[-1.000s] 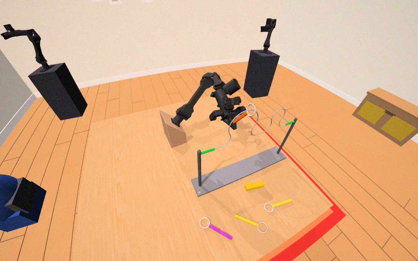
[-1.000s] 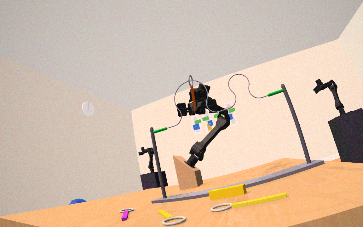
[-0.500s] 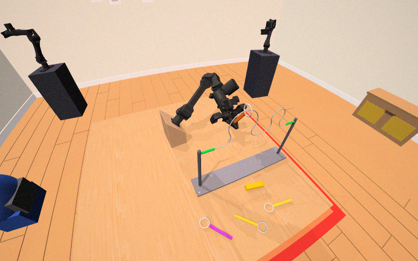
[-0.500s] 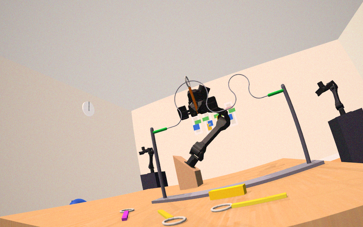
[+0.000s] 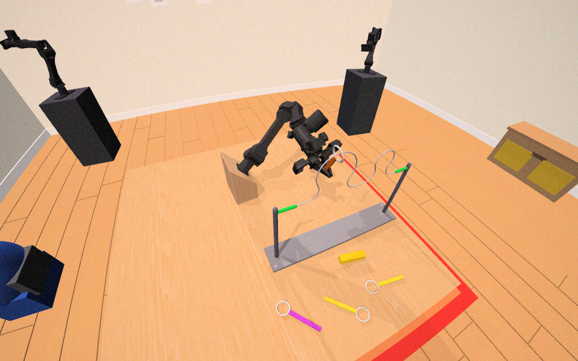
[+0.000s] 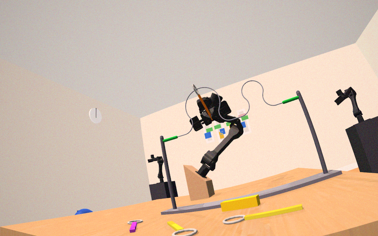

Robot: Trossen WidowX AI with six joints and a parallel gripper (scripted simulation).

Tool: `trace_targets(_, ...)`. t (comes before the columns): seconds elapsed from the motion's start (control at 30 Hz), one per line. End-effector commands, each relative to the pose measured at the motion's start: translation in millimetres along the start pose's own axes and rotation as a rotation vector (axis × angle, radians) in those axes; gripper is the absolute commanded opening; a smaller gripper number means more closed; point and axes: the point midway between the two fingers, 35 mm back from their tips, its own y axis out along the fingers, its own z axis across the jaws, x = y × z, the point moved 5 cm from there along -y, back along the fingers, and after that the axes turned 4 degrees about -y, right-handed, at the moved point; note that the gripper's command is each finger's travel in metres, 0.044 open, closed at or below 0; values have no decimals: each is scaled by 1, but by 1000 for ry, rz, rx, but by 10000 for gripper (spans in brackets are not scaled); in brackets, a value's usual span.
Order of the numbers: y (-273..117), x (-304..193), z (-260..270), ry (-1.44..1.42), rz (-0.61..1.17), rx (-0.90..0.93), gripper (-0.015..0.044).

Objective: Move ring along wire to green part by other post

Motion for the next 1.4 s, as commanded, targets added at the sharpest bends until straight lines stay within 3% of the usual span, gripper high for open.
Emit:
trace_targets(0.0,0,-1,1,44,-6,25,-150)
trace_targets(1.37,2,-1,12,537,-89,285,-150)
